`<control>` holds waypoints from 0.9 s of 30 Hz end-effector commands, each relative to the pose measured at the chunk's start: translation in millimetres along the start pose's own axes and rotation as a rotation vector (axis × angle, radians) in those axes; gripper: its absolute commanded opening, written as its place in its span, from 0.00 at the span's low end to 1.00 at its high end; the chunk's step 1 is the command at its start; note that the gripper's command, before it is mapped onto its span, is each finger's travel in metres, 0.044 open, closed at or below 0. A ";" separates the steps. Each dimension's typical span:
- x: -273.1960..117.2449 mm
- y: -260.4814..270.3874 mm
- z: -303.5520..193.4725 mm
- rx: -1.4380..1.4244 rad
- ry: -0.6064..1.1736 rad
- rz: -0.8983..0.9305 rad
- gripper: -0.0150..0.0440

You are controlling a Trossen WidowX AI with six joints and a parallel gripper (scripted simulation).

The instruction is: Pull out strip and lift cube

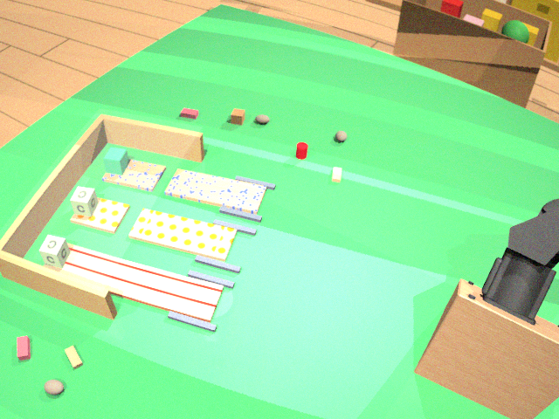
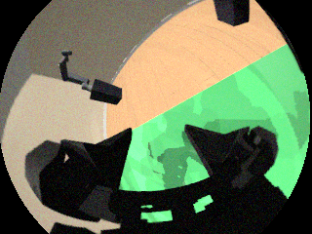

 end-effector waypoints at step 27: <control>-232.5 5.4 78.1 -0.121 -0.968 -0.416 0.93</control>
Point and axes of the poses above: the point midway between the two fingers, 35 mm back from their tips, its own x axis out along the fingers, its own y axis across the jaws, z = x × y, the point moved 7 cm from there along -x, back along the fingers, and after that the axes turned 2 degrees about -x, right-handed, at the moved point
